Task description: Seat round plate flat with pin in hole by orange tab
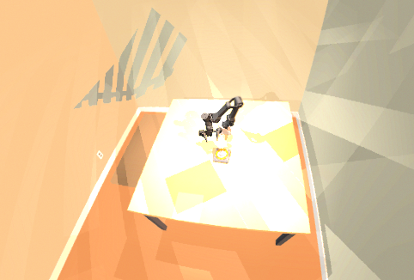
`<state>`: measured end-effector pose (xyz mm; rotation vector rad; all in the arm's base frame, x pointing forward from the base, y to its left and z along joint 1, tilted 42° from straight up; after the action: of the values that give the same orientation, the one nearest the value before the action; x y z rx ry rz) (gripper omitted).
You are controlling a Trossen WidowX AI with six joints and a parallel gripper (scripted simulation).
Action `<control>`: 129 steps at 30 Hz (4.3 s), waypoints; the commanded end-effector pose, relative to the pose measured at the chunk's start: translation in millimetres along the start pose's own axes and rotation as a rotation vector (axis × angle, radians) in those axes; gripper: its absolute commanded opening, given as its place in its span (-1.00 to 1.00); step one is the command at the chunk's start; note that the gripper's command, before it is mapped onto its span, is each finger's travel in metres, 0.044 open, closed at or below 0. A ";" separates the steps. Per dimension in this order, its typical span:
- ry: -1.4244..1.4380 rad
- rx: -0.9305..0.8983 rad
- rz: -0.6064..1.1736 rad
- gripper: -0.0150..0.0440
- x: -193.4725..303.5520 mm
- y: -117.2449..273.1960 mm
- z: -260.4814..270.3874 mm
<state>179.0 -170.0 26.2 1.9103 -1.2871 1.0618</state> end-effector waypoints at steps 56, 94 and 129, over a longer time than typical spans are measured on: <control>2.183 1.626 -0.158 -0.49 11.9 -77.0 -49.1; 2.182 1.624 -0.154 -0.49 -31.1 -91.2 -78.0; 2.181 1.623 -0.152 -0.49 -24.2 -101.4 -101.2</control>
<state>239.0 -46.0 49.4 0.1166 1.2595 2.7737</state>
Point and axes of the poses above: the point midway between the two fingers, 35 mm back from their tips, its own y axis back along the fingers, its own z axis across the jaws, x = y × z, the point moved 5 cm from there along y, back along the fingers, and after that the axes turned 2 degrees about -y, right-handed, at the moved point
